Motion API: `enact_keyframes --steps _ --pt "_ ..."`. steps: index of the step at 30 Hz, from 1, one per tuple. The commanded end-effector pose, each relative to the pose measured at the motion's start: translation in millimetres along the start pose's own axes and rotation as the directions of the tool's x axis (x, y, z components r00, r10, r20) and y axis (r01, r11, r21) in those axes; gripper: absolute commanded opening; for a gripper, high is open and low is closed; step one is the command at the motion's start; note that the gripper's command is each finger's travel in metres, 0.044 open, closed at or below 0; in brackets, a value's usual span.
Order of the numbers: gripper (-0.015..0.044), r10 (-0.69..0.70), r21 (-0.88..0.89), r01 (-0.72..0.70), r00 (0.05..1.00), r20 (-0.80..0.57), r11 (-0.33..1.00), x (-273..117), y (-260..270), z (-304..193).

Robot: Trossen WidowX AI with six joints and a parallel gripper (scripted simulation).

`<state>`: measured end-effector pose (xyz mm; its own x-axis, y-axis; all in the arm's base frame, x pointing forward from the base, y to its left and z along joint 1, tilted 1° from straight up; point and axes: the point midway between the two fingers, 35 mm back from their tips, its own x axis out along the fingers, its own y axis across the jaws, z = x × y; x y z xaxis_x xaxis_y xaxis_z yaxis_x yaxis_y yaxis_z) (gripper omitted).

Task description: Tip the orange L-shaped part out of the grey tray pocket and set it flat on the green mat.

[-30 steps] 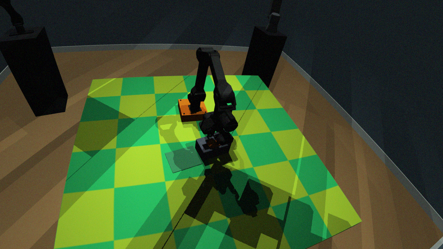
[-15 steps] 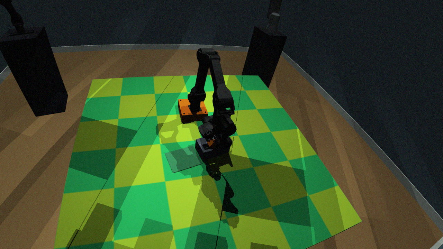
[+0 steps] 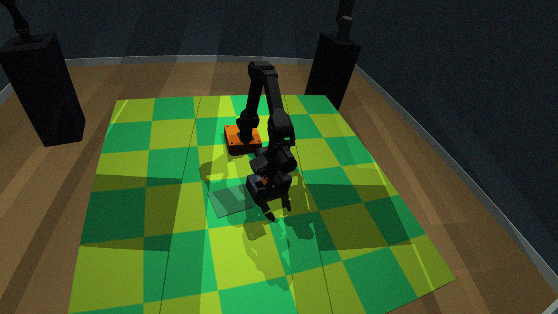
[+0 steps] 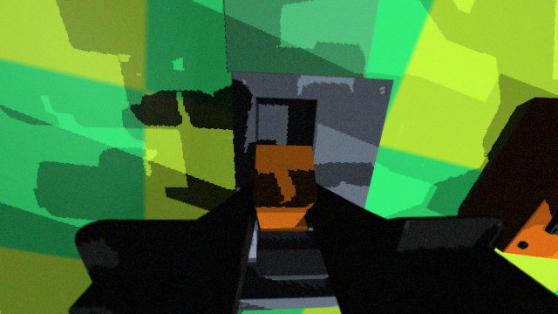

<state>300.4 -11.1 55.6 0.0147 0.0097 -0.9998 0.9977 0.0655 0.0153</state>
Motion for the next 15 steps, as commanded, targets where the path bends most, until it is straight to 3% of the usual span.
enact_keyframes --steps 1,6,9,15 --pt "0.0096 0.002 0.0 -0.002 1.0 0.0 1.0 -0.6 0.4 0.0" --pt "0.0062 0.002 0.0 -0.002 1.0 0.0 1.0 -0.6 0.4 0.0" --pt "0.0 0.002 0.0 -0.002 1.0 0.0 1.0 -0.6 0.4 0.0" --pt "0.0 0.002 0.0 -0.002 1.0 0.0 1.0 -1.4 0.4 0.1"
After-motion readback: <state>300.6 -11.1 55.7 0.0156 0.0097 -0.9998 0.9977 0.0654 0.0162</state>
